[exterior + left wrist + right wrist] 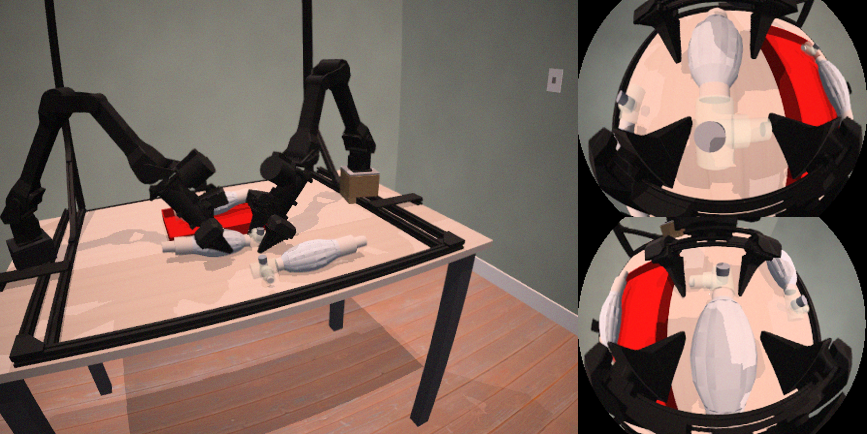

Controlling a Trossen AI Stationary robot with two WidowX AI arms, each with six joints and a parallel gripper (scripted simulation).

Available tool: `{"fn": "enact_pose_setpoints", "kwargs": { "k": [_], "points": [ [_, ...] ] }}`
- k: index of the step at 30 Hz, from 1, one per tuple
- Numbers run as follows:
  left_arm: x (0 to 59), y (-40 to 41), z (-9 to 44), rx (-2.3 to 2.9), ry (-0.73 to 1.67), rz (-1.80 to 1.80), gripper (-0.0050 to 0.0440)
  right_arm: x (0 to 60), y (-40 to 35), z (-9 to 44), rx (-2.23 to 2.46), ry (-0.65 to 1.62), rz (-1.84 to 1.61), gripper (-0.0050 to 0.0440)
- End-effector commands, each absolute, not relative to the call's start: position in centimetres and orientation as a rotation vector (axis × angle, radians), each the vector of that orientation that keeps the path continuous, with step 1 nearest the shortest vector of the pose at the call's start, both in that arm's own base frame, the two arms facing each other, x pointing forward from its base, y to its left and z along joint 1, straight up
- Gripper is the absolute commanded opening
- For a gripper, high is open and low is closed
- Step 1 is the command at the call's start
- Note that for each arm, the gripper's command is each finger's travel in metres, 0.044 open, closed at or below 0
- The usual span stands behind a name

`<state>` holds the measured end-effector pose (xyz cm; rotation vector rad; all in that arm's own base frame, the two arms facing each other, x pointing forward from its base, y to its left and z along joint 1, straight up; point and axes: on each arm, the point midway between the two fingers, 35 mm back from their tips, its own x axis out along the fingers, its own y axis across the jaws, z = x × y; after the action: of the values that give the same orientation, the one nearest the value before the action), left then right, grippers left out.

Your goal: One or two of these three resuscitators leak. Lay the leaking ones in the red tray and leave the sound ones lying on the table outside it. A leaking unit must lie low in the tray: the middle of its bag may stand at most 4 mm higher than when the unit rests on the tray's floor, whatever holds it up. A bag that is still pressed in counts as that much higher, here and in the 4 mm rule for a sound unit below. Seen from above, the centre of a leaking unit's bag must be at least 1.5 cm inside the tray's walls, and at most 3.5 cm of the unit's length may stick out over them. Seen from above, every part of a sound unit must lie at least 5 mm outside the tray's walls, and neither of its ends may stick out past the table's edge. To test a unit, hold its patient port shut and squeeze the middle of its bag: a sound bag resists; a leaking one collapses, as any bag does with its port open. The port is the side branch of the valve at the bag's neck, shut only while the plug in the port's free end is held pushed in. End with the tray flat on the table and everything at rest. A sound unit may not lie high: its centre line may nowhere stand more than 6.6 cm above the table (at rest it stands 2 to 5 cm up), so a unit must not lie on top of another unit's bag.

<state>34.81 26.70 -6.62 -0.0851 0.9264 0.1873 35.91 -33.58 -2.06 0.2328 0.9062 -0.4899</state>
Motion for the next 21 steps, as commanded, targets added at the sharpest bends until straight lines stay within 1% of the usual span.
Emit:
{"fn": "enact_pose_setpoints", "kwargs": {
  "k": [1,20,21],
  "points": [
    [34.9,26.8,-6.5,-0.082,0.924,0.188,0.044,35.9,-33.5,-2.1,0.233,0.907,-0.488,0.044],
    [34.9,26.7,-6.6,-0.084,0.925,0.187,0.044,35.9,-33.5,-2.1,0.232,0.908,-0.488,0.044],
    [34.8,26.7,0.4,-0.085,0.925,0.187,0.044,35.9,-33.5,-2.1,0.232,0.908,-0.489,0.044]
  ]
}}
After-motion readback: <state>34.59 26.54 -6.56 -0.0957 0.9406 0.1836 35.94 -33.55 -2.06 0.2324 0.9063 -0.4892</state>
